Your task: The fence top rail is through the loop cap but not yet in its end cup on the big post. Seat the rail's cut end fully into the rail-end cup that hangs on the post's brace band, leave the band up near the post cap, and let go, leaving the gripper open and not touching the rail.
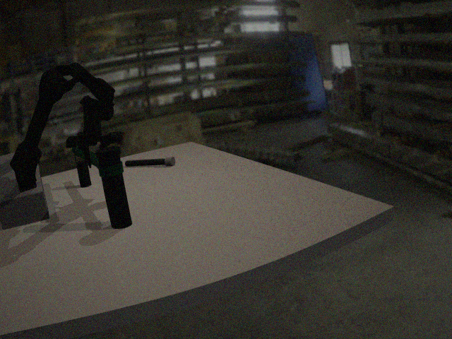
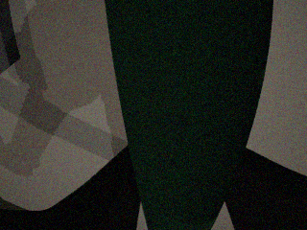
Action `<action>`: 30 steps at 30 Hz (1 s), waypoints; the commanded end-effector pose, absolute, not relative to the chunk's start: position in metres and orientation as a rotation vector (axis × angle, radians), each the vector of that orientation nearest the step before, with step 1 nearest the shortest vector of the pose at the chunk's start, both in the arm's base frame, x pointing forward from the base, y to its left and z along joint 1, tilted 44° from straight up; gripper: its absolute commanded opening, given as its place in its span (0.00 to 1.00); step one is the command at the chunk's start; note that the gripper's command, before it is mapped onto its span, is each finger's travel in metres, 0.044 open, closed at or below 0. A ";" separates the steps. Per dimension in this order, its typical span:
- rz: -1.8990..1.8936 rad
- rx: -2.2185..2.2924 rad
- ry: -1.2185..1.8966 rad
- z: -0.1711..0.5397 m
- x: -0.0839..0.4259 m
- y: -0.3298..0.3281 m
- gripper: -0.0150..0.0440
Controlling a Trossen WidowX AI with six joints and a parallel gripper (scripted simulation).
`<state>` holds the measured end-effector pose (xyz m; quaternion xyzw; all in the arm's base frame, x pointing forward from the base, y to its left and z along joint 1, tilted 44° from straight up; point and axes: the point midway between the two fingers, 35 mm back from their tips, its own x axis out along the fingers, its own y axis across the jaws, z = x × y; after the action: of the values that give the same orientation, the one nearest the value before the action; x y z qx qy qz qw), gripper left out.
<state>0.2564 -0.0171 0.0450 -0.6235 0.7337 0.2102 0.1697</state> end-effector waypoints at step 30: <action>0.593 -1.771 2.085 0.052 0.255 -0.025 0.65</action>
<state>0.2552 -0.0251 0.0517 -0.6232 0.7340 0.2097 0.1699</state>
